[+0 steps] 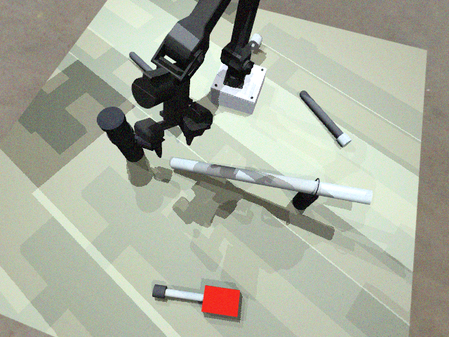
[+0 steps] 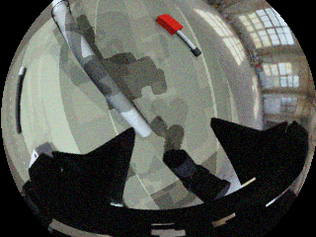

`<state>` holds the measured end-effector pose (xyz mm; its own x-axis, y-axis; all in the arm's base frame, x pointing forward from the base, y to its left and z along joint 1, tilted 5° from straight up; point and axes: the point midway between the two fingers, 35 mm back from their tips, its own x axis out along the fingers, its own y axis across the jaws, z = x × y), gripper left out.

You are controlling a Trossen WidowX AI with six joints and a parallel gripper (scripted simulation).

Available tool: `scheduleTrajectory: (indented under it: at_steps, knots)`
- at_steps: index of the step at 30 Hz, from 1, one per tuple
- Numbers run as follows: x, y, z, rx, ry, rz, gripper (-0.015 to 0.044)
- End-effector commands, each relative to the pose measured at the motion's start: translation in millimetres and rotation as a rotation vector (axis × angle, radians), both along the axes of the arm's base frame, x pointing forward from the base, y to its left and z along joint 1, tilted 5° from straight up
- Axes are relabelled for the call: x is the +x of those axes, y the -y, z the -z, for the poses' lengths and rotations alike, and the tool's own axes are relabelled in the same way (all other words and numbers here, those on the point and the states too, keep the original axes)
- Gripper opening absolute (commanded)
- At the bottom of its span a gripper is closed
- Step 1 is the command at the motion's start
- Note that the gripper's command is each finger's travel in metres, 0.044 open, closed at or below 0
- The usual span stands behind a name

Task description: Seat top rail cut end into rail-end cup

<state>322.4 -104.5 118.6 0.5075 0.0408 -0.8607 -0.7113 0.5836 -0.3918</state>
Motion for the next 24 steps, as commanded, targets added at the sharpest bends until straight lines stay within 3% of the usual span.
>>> scheduleTrajectory:
  at_steps: [1, 9, 24]
  knots:
    - [-2.7, -38.4, -38.2, 0.266, -0.017, 0.451, 0.0440]
    - [-15.3, -73.9, -70.4, 0.529, -0.036, 0.876, 0.0440]
    - [-15.5, -74.2, -70.7, 0.531, -0.037, 0.880, 0.0440]
